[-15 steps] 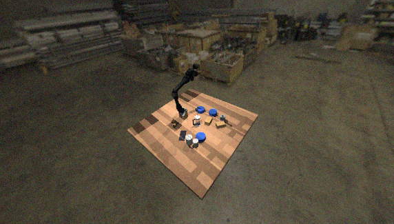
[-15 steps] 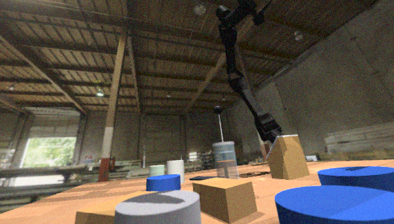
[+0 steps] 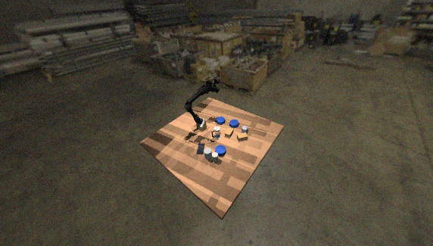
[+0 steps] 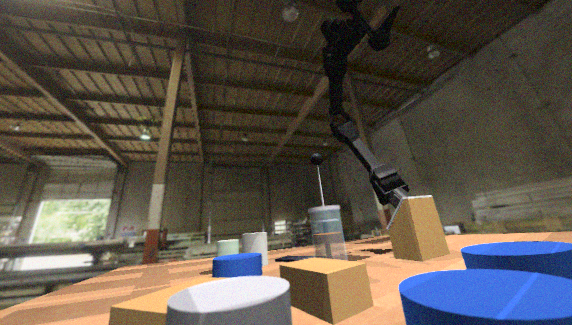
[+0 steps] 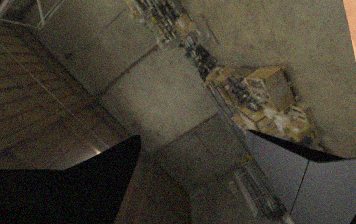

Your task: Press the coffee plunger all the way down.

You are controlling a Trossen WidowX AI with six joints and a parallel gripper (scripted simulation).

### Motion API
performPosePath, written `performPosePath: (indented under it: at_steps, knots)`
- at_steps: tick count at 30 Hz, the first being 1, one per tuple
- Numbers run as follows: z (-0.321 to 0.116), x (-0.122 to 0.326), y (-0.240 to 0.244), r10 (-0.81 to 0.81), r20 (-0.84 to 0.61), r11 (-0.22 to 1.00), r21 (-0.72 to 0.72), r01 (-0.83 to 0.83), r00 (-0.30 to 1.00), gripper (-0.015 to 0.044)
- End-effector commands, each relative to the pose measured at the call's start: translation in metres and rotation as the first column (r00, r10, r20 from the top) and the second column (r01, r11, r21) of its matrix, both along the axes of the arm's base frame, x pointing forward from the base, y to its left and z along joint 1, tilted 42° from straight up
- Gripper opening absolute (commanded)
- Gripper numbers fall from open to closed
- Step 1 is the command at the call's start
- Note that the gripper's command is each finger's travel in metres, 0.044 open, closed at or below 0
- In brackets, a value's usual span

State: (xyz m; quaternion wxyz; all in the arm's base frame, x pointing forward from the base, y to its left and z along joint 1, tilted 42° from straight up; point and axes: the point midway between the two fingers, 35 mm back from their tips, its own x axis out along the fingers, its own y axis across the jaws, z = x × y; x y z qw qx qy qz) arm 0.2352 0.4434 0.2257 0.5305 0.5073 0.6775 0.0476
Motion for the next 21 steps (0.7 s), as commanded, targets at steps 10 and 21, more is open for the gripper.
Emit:
performPosePath:
  at_steps: [10, 21]
  knots:
    - [-0.072, 0.022, -0.195, 0.421, 0.473, 0.561, -0.806, 0.188, 0.774, 0.0440]
    - [-0.055, 0.008, -0.325, 0.803, 0.032, -0.224, -0.908, 0.353, 0.594, 0.0440]
